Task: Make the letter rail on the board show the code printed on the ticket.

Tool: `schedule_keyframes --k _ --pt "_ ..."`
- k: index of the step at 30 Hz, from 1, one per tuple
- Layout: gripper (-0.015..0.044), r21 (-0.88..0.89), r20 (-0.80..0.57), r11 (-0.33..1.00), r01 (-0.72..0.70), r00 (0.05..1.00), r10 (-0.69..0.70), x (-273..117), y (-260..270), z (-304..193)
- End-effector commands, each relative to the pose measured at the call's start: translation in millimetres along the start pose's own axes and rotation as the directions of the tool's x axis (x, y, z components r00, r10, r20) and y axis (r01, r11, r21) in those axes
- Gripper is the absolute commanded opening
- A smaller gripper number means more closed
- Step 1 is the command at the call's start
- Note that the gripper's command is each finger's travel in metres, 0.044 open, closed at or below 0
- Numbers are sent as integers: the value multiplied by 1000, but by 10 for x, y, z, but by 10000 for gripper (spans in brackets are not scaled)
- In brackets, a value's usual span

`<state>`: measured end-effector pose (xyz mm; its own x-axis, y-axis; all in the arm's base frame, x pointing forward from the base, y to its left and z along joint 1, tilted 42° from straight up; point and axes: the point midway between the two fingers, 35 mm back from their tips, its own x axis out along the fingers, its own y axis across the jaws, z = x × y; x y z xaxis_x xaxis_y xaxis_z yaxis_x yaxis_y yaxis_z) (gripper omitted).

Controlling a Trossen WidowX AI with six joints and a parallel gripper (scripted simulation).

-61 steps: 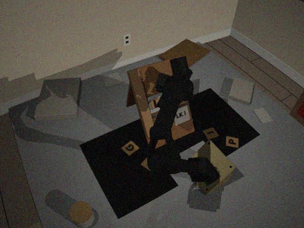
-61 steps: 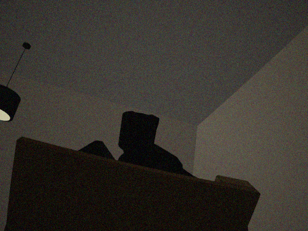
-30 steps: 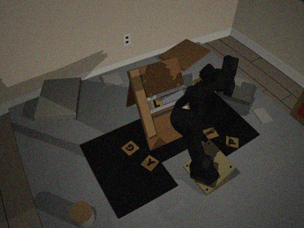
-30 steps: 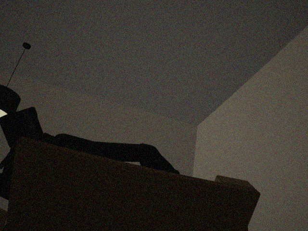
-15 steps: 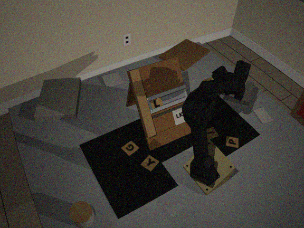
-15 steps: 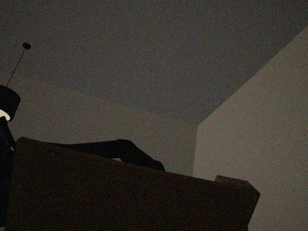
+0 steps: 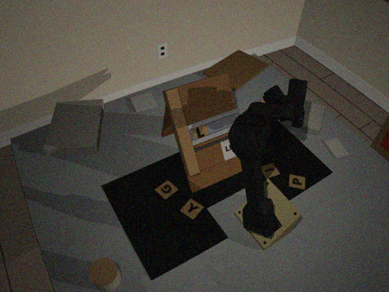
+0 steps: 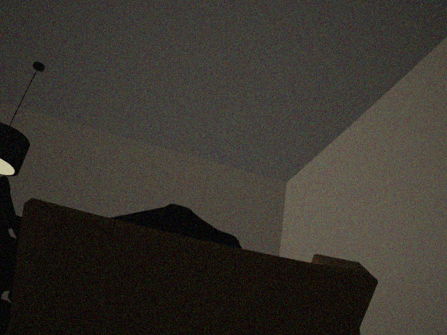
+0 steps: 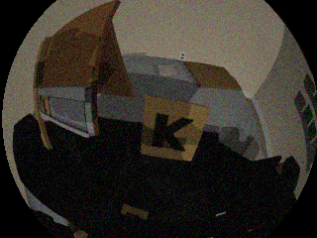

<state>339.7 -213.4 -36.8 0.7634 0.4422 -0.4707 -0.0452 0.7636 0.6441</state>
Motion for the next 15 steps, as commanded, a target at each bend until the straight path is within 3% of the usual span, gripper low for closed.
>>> schedule_keyframes --k 1,15 --pt "0 7 -4 1000 1 1000 -1 13 1 -18" --pt "0 7 -4 1000 1 1000 -1 6 42 -9"
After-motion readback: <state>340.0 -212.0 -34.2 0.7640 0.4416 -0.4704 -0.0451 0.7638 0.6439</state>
